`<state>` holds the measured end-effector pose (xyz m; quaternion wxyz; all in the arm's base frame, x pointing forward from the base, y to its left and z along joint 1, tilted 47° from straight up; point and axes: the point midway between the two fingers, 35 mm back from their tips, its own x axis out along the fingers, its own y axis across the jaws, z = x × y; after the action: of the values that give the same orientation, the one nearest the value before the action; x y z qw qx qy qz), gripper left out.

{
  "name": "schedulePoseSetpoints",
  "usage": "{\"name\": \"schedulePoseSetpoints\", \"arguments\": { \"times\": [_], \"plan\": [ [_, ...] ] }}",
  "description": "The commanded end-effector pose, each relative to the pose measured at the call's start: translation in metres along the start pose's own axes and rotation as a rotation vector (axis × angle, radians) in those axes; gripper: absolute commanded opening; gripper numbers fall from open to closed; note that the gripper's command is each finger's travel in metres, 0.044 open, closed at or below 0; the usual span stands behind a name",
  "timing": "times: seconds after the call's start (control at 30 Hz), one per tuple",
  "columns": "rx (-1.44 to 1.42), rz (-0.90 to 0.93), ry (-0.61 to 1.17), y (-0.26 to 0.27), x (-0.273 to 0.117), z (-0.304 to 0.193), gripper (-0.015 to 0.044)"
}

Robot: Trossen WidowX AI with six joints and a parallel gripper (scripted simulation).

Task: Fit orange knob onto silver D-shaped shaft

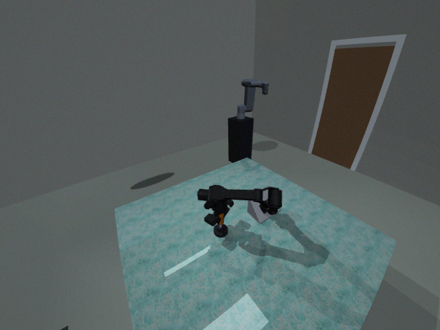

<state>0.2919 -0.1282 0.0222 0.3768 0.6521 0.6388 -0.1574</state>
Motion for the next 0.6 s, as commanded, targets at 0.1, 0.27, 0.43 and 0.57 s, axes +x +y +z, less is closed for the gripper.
{"name": "schedulePoseSetpoints", "arguments": {
  "times": [0.1, 0.27, 0.43, 0.57],
  "plan": [
    [0.188, 0.001, 0.0, -0.0009, -0.0003, 0.0001, 0.0],
    [0.311, 0.001, 0.0, -0.0006, -0.0003, 0.0015, 0.0],
    [0.316, 0.002, 0.0, 0.0, 0.0011, 0.002, 0.0],
    [0.316, 0.002, 0.0, 0.0002, 0.009, 0.0021, 0.0]
  ]
}}
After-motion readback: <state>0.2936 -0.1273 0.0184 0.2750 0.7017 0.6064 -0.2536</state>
